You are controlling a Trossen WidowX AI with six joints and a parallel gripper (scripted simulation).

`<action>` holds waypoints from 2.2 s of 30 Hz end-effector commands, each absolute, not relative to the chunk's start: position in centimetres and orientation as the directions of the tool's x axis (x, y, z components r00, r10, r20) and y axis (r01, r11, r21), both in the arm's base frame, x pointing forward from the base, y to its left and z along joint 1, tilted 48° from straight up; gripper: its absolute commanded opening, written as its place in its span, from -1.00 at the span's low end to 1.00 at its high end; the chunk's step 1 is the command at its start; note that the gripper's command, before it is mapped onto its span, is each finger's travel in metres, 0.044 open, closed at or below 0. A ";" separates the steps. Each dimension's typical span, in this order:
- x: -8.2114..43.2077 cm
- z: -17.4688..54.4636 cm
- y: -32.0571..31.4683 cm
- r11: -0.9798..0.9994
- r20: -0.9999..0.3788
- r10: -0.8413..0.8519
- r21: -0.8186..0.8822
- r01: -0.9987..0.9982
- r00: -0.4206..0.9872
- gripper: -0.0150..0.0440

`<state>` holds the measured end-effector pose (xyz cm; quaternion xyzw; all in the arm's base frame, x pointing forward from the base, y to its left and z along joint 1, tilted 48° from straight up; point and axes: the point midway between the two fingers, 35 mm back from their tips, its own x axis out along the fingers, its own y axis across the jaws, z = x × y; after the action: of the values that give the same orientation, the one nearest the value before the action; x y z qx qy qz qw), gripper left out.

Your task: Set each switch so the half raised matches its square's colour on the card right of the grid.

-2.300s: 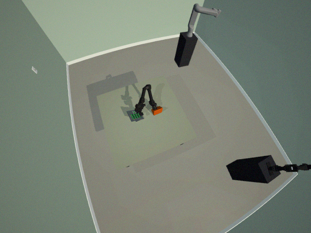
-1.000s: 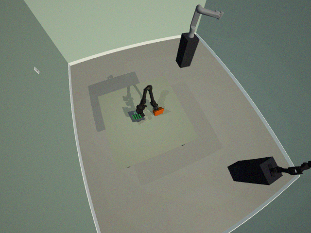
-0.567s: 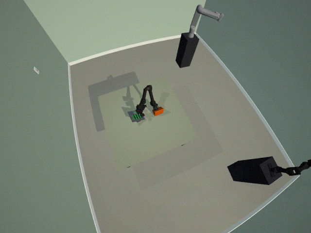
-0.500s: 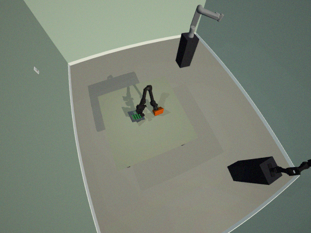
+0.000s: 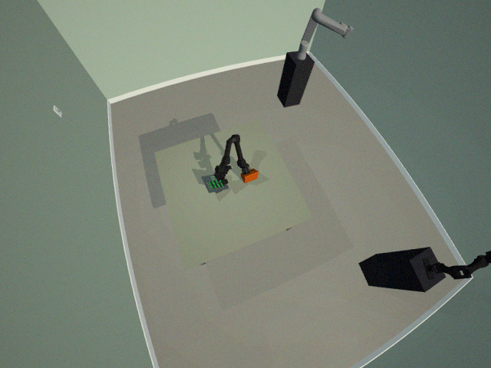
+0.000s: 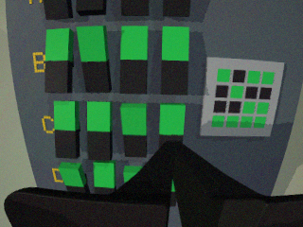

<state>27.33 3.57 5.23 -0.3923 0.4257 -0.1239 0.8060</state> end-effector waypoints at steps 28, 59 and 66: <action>19.8 4.6 7.9 0.663 -0.605 -0.544 -0.735 -0.144 0.581 -0.49; 23.1 1.2 4.7 0.662 -0.594 -0.531 -0.736 -0.142 0.604 -0.49; 23.2 1.1 4.6 0.661 -0.594 -0.532 -0.736 -0.142 0.604 -0.49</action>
<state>23.35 4.79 1.35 -0.3890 0.4236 -0.1226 0.8089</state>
